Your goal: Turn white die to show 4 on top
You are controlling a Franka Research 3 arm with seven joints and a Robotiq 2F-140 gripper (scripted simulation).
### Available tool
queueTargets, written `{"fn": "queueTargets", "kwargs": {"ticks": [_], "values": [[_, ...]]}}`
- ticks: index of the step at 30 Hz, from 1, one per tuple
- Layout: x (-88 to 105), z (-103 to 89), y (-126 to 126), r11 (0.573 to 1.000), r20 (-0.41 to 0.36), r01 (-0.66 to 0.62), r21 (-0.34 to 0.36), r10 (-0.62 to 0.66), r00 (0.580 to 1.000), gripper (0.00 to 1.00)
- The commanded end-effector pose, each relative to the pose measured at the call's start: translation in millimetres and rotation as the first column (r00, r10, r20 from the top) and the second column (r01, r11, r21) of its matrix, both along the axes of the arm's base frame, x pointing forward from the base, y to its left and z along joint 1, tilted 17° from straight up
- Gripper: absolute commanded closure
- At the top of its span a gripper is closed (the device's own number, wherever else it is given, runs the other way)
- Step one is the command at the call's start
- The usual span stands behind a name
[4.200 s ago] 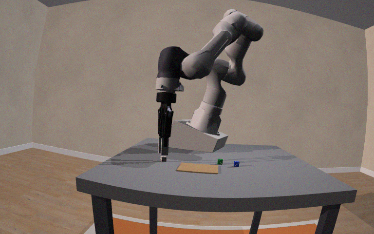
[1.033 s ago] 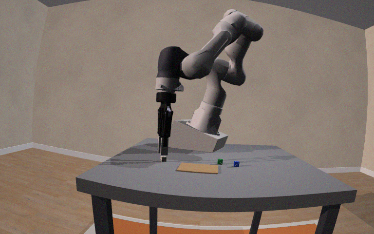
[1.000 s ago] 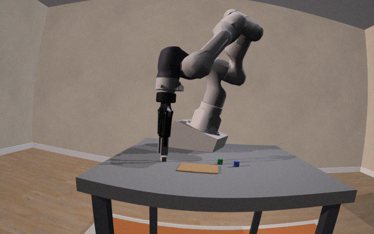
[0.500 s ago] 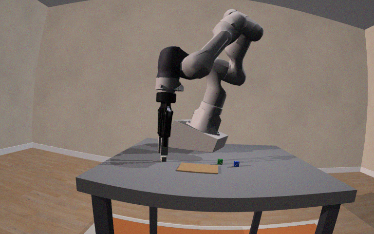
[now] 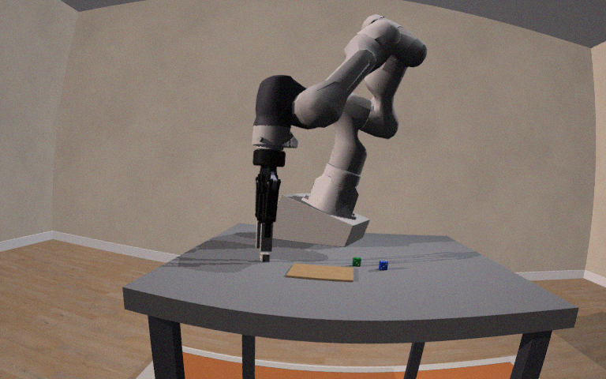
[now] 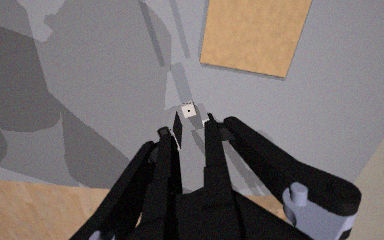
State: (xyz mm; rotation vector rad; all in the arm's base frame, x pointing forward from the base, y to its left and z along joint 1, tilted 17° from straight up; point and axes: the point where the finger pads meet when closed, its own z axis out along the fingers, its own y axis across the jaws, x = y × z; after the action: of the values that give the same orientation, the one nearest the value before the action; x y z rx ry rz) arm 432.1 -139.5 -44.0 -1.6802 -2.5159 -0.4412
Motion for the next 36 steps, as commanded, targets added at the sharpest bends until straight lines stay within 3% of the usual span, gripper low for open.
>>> {"fn": "queueTargets", "kwargs": {"ticks": [1, 24, 36], "values": [[0.1, -0.3, 0.7, 1.000, 0.002, -0.005, -0.001, 0.005, 1.000, 0.79], [0.1, -0.7, 0.8, 1.000, 0.002, -0.005, -0.001, 0.005, 1.000, 0.79], [1.0, -10.3, 3.6, 1.000, 0.002, -0.005, -0.001, 0.005, 1.000, 0.79]]}}
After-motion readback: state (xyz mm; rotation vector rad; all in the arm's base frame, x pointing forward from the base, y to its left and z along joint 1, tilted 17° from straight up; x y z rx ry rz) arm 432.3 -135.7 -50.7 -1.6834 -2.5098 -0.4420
